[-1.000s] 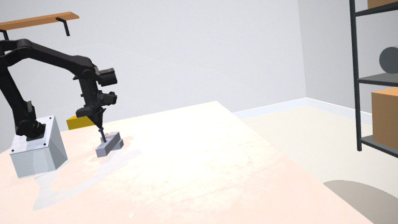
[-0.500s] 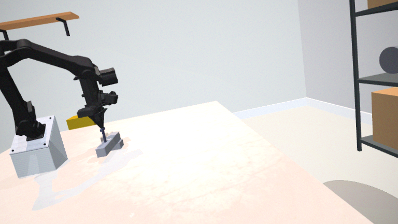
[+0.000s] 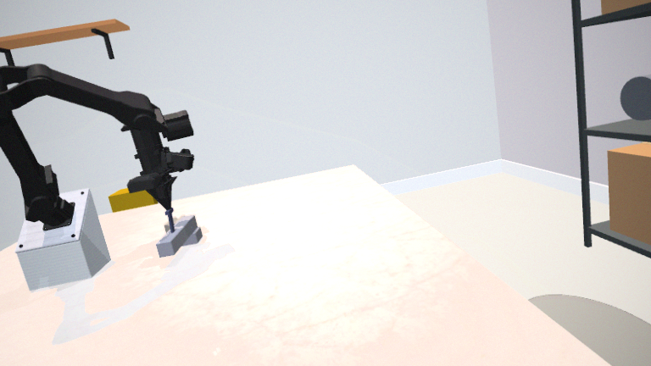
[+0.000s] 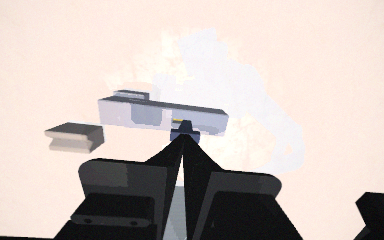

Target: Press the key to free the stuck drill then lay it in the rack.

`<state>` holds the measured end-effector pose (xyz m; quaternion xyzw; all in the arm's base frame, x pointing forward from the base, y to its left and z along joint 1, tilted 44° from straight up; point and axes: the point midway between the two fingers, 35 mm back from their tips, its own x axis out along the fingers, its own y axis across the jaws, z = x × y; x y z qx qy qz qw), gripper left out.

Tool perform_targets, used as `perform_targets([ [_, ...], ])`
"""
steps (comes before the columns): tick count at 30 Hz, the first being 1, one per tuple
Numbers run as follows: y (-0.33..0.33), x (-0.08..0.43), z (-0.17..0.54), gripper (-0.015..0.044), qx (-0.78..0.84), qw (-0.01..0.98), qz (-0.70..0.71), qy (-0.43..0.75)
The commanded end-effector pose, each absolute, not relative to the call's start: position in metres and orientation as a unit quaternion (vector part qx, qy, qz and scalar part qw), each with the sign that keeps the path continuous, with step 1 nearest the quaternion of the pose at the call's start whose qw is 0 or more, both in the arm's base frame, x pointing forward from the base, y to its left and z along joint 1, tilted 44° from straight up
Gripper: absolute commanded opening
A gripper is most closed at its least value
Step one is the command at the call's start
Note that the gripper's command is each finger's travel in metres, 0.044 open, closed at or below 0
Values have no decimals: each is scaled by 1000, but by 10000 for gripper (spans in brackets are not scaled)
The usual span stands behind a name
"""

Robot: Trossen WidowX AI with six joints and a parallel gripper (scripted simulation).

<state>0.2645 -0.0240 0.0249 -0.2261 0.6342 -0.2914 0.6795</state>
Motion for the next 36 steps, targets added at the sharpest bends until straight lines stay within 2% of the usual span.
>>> perform_targets([
  [1, -32, 257, 16, 0, -226, 666, -296, 646],
  [32, -43, 253, 4, 0, -226, 666, -296, 646],
  [36, -28, 259, 18, 105, -225, 667, -295, 647],
])
